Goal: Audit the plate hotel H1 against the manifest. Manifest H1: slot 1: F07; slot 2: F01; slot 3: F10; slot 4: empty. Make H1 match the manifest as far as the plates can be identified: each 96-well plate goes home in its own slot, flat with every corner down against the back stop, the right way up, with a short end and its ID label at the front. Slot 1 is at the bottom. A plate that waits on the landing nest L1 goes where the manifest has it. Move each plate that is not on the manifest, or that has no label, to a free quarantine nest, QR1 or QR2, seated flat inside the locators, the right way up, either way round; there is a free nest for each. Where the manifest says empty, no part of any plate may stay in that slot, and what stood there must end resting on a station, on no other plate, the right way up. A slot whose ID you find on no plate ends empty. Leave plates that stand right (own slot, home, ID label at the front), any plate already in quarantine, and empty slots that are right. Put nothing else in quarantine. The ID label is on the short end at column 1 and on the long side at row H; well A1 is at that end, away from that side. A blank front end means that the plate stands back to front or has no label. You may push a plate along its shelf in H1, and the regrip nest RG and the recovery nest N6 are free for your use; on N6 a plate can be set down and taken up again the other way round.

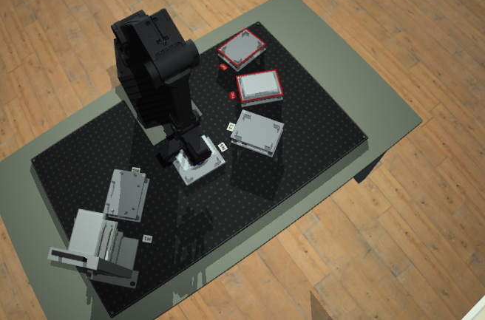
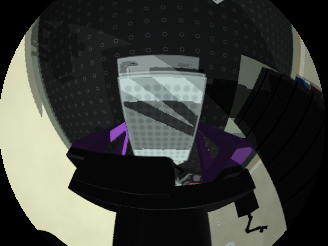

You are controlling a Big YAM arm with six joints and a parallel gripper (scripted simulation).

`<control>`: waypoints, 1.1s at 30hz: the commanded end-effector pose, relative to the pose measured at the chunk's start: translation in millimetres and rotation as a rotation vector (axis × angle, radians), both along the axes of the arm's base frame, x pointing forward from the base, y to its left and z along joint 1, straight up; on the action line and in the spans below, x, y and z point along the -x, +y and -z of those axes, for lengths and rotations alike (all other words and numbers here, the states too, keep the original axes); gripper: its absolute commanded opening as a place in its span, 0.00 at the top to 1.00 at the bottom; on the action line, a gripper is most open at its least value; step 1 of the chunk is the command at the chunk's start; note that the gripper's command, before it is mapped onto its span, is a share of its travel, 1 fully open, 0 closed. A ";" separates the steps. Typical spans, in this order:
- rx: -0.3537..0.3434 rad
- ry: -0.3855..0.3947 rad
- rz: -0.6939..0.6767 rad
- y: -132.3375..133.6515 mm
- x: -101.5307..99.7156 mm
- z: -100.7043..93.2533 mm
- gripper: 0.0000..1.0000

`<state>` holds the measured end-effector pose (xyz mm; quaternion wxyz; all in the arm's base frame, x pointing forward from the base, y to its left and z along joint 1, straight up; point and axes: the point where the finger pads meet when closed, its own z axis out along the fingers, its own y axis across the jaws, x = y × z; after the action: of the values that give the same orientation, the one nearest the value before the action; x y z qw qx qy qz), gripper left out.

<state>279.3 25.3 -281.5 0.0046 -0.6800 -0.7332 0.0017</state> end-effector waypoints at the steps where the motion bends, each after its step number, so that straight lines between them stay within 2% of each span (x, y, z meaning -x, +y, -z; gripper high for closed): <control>1: 0.001 -0.013 0.013 0.4 -4.6 -13.8 0.14; 18: 0.000 -0.016 0.013 0.1 -6.6 -27.5 0.14; 33: 0.000 -0.019 0.014 -0.6 -7.4 -61.6 0.14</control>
<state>281.2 25.4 -234.0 0.0038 -0.6800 -0.7332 0.0008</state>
